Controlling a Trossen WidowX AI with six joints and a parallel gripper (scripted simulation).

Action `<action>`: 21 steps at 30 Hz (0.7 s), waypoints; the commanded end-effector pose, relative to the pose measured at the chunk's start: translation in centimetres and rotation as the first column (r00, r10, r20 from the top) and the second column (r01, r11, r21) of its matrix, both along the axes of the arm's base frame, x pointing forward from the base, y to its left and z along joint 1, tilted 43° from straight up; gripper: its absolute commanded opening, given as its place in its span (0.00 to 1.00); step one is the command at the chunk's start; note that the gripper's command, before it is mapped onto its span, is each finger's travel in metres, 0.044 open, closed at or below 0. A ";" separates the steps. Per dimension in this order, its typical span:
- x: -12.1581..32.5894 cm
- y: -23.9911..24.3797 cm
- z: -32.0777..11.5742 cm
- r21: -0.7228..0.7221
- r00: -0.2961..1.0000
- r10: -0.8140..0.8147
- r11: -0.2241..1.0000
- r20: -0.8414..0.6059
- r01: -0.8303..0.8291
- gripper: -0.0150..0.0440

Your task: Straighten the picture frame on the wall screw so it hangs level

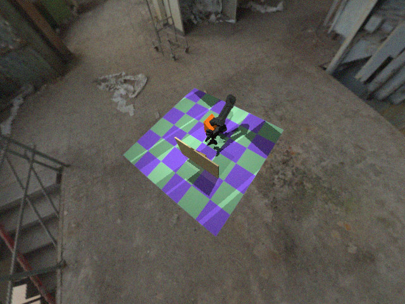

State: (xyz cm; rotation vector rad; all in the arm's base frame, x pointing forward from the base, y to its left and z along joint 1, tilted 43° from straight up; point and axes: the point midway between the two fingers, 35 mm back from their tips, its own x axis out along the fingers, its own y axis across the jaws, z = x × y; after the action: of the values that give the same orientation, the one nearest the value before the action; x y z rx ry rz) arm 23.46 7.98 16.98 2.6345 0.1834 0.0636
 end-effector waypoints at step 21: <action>7.9 1.0 0.2 -0.016 0.999 0.001 1.000 0.035 -0.001 0.69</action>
State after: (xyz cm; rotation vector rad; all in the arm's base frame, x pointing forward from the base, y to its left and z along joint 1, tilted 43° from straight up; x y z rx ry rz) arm 30.76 8.95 17.07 2.6211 0.1698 0.0921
